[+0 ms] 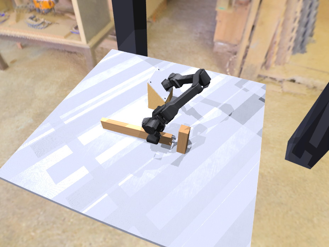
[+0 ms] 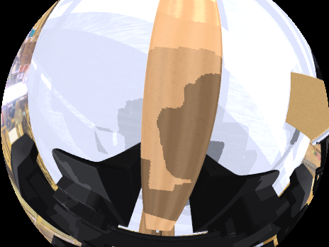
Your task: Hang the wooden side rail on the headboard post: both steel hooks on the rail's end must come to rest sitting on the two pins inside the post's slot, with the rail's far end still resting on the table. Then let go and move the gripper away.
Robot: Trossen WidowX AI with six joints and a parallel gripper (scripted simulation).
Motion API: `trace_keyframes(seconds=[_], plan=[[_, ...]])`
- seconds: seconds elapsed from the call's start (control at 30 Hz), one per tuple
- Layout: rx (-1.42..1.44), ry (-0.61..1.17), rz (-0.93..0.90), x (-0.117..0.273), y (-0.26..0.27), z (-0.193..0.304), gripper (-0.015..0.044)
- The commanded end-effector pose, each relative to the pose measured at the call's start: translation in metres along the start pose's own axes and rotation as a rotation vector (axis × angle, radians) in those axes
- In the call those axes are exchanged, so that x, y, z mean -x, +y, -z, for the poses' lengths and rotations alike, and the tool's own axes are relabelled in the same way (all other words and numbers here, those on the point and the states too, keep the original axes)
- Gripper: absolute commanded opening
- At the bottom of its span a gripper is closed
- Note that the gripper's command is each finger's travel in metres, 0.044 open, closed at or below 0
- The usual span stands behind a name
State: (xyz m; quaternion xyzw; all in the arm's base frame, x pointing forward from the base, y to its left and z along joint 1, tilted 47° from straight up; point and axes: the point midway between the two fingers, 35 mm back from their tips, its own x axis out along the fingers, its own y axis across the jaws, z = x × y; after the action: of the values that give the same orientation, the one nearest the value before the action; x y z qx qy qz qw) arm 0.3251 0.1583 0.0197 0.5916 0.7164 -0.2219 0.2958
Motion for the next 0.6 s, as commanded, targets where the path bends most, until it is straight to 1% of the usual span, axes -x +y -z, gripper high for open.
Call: trace_keyframes(seconds=[0.0, 0.57], plan=[[-0.003, 0.0, -0.007, 0.0014, 0.0015, 0.0, 0.0], [-0.003, 0.0, -0.007, 0.0015, 0.0006, 0.0019, 0.0]])
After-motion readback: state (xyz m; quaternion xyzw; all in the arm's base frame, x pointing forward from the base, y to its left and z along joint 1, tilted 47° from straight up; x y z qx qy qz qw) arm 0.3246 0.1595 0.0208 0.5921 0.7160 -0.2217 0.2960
